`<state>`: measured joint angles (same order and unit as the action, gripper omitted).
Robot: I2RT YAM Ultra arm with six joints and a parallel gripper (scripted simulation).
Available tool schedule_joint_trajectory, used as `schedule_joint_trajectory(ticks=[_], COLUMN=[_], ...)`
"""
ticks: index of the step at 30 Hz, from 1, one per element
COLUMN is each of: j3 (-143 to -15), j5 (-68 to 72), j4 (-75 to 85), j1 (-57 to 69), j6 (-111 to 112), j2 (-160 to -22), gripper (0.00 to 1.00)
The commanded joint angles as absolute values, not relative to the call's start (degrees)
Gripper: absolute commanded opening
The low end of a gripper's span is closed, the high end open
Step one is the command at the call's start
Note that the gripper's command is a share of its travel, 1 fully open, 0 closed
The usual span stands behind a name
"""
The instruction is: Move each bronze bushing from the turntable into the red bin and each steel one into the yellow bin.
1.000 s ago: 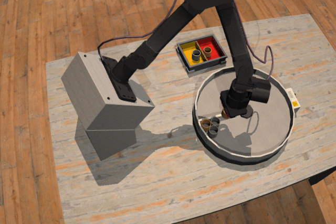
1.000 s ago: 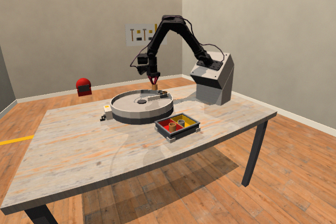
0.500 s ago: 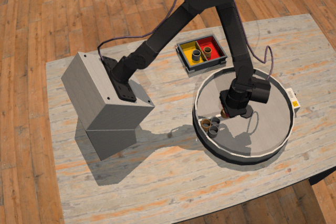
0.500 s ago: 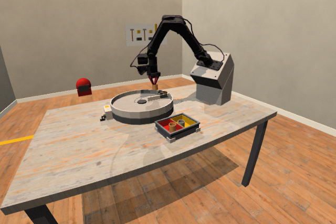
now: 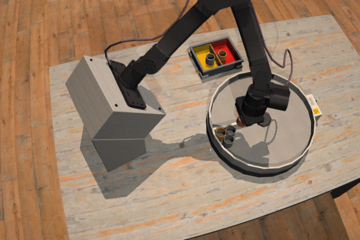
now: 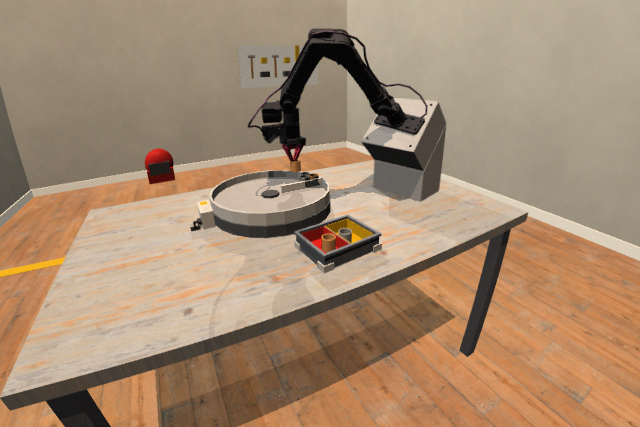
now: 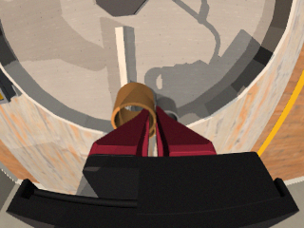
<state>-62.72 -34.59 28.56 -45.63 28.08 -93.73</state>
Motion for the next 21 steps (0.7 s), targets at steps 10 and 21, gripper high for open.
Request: schedule_joint_trajectory(ticks=[10,21], j3=[-62.1,-59.9], j5=[-35.2,-32.5], j4=[28.3,27.4], j1=[-46.7,-42.0], j6=[27.2,23.6], j2=[-91.5,-88.3], gripper=[0.00,0.00])
